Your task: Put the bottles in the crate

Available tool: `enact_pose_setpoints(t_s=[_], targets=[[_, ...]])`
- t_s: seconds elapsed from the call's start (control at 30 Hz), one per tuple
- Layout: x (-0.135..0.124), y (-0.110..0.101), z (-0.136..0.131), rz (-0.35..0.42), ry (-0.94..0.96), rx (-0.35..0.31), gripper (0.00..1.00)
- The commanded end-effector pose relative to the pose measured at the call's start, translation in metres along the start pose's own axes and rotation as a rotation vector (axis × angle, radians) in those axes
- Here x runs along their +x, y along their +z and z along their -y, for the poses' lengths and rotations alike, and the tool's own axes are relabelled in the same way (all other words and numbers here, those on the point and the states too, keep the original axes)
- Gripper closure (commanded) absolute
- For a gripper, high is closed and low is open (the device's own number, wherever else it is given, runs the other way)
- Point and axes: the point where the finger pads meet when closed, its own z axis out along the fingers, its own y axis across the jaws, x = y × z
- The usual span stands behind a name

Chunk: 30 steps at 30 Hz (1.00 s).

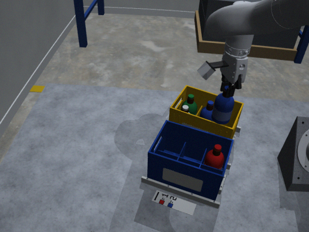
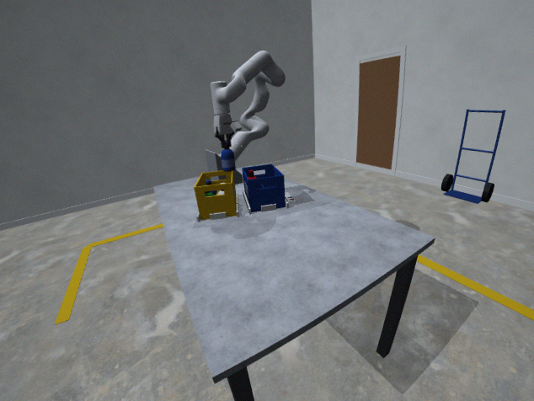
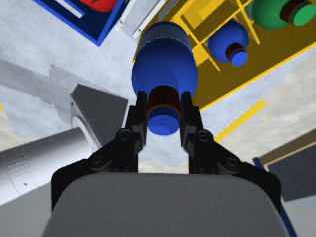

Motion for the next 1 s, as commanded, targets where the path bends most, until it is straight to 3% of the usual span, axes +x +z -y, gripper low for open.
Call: enact_pose_setpoints(t_s=[0.0,0.97], targets=[[0.005,-0.001,0.002,-0.001,0.0,-0.002,1.0],[0.055,-0.001,0.022,-0.001,0.0,-0.002,1.0]])
